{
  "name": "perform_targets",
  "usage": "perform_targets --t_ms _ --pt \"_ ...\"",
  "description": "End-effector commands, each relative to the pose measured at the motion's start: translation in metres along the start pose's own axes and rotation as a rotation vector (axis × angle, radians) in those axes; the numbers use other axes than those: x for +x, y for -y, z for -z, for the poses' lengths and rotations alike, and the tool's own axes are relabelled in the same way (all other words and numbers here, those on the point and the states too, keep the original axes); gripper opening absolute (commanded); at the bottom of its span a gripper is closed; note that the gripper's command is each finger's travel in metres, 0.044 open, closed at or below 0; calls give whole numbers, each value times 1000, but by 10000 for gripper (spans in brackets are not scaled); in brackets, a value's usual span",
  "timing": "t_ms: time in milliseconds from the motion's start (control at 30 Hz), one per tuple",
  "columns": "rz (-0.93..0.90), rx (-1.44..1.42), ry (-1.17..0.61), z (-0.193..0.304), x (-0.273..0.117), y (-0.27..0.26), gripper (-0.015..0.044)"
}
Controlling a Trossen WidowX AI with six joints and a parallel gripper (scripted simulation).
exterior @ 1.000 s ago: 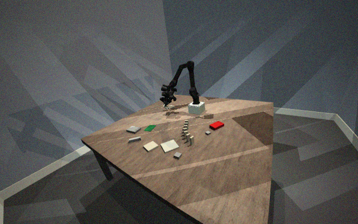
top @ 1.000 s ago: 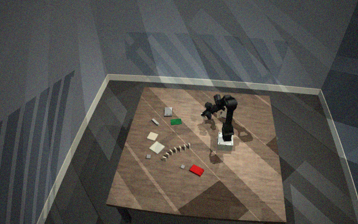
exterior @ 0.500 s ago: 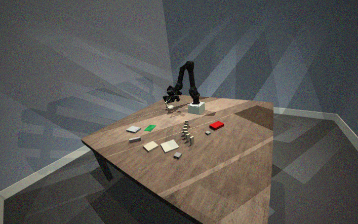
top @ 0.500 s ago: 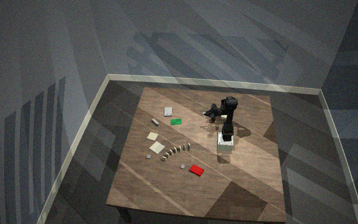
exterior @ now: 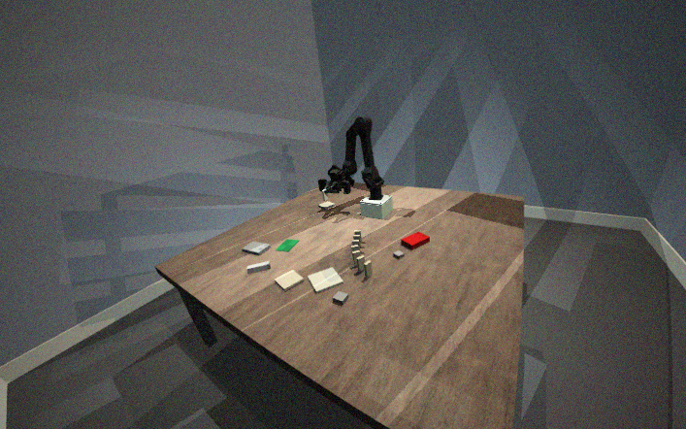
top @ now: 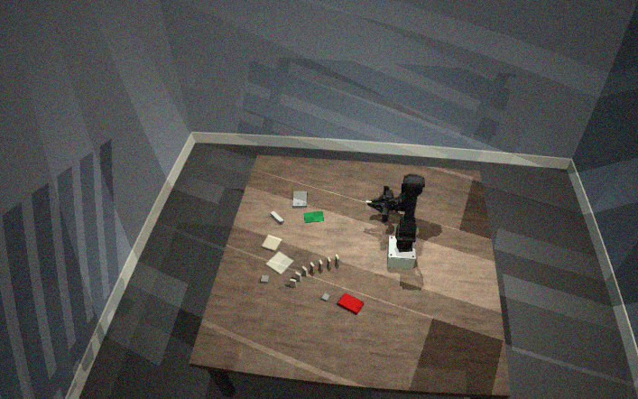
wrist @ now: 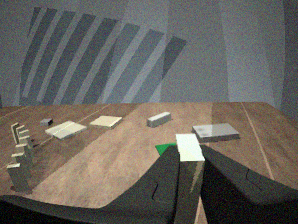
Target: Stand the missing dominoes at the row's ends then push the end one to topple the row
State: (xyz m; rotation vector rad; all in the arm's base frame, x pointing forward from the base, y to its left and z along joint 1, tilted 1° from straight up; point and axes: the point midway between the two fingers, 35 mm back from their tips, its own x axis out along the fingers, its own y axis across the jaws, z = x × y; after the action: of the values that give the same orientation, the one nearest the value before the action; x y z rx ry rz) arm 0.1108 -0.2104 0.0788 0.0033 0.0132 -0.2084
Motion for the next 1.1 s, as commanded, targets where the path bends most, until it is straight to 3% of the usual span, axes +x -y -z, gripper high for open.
perform_targets --t_ms 0,1067 --pt "-1 -7 13 0 -1 -2 29" --pt "-31 58 -20 31 10 6 29"
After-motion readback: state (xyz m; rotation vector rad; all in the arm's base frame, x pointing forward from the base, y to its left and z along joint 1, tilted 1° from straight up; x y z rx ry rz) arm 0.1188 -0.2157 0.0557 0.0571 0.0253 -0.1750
